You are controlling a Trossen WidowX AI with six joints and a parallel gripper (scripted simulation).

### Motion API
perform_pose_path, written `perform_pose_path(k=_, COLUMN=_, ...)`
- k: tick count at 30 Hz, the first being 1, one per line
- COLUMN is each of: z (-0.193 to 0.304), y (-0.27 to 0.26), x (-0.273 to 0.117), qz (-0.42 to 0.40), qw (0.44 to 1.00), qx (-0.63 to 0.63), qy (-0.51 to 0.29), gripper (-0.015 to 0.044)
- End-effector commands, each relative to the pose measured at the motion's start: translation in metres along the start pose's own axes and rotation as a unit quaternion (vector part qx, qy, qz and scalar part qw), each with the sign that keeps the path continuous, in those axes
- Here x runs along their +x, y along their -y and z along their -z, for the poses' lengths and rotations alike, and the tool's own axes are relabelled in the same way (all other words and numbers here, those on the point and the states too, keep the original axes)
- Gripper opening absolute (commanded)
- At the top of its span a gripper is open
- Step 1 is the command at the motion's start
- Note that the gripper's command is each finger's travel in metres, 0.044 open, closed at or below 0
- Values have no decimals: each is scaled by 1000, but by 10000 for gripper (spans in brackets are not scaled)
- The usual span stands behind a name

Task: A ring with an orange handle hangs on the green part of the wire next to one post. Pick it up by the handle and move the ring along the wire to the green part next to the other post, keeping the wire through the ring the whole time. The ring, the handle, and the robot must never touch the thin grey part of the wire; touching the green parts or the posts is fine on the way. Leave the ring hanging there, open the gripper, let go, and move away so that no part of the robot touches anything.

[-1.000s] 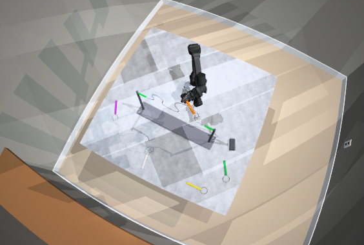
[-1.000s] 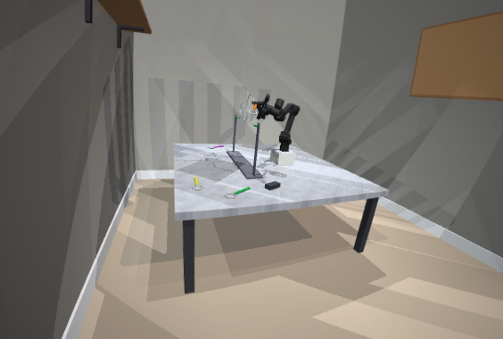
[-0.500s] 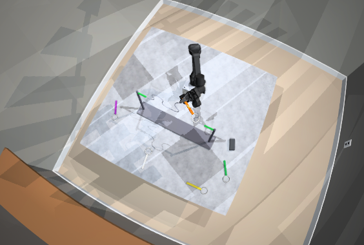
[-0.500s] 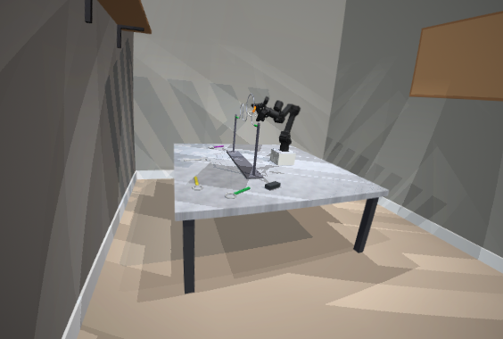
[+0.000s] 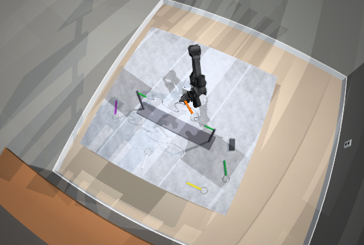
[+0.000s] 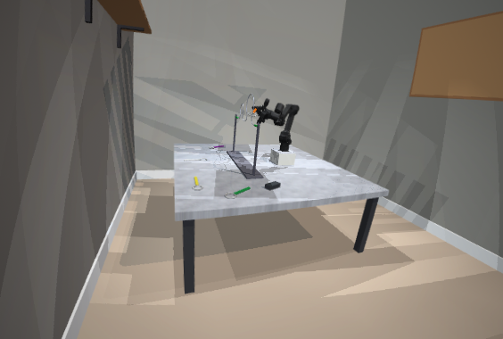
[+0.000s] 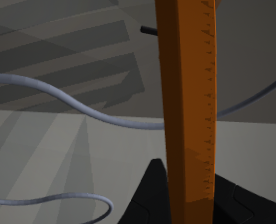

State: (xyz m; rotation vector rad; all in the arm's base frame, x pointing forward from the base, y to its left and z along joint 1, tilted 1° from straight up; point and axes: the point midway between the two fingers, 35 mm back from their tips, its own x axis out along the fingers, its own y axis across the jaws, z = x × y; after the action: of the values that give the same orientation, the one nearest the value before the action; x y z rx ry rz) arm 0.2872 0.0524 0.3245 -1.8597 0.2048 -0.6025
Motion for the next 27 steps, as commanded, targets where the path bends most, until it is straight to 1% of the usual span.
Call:
perform_pose_path(k=1, z=-3, y=-9, x=-4, qz=-10, qw=1000, qx=0, qy=-8, gripper=-150)
perform_pose_path(k=11, z=-3, y=-26, x=-7, qz=-37, qw=998, qx=47, qy=-15, gripper=-150)
perform_pose_path(k=27, z=-12, y=-65, x=-18, qz=-103, qw=981, qx=161, qy=-31, gripper=-150)
